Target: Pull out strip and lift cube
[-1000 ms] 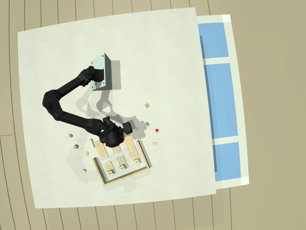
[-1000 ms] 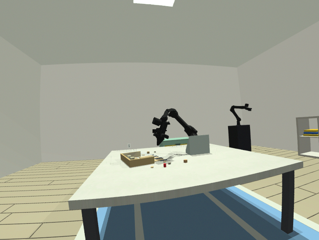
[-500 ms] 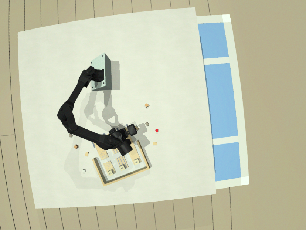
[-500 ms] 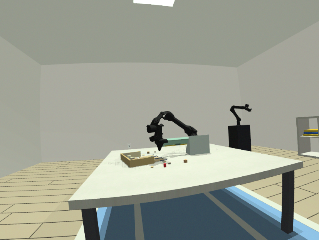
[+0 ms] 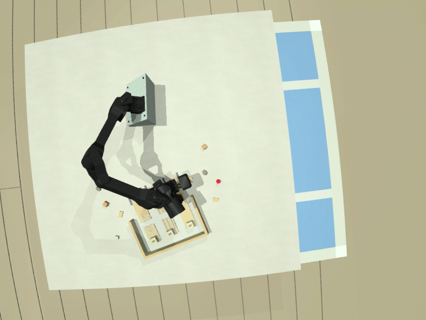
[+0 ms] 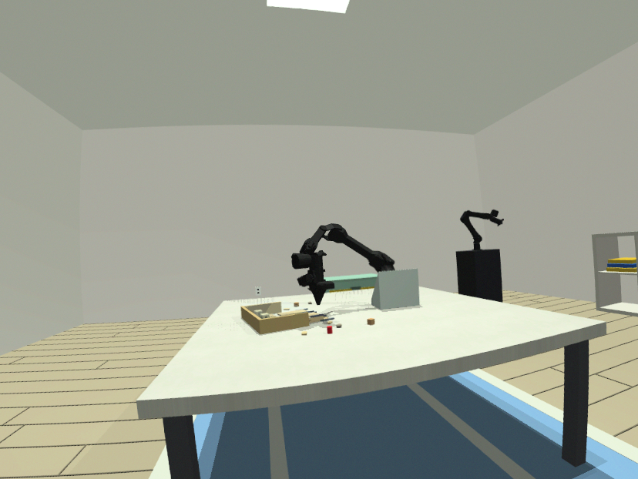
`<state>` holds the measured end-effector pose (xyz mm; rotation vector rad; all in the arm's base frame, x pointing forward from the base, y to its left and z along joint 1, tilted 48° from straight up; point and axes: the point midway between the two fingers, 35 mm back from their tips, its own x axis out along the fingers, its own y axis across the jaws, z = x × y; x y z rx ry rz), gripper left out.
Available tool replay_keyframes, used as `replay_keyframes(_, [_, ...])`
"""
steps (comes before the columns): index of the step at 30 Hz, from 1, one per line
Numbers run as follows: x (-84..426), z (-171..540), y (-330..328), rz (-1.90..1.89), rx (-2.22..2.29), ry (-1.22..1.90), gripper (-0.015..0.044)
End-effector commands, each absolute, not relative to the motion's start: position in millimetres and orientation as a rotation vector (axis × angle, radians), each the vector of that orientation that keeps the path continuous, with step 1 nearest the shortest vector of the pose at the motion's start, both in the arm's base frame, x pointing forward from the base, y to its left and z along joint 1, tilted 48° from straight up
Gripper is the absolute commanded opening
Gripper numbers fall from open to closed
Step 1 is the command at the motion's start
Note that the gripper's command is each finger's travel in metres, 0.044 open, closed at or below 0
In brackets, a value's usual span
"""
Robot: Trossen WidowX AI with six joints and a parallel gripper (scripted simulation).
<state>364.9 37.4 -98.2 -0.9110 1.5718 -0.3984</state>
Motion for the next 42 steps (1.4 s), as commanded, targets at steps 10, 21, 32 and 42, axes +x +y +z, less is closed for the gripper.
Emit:
replay_keyframes(10, [364.1, -114.3, 19.4, -0.398, -0.92, 1.577, 0.0])
replay_keyframes(21, [363.8, -125.3, 5.0, -0.399, -0.921, 1.577, 0.0])
replay_keyframes(32, [362.6, -132.9, -6.6, -0.401, -0.922, 1.577, 0.0])
replay_keyframes(42, [362.6, -132.9, -6.6, -0.401, -0.922, 1.577, 0.0])
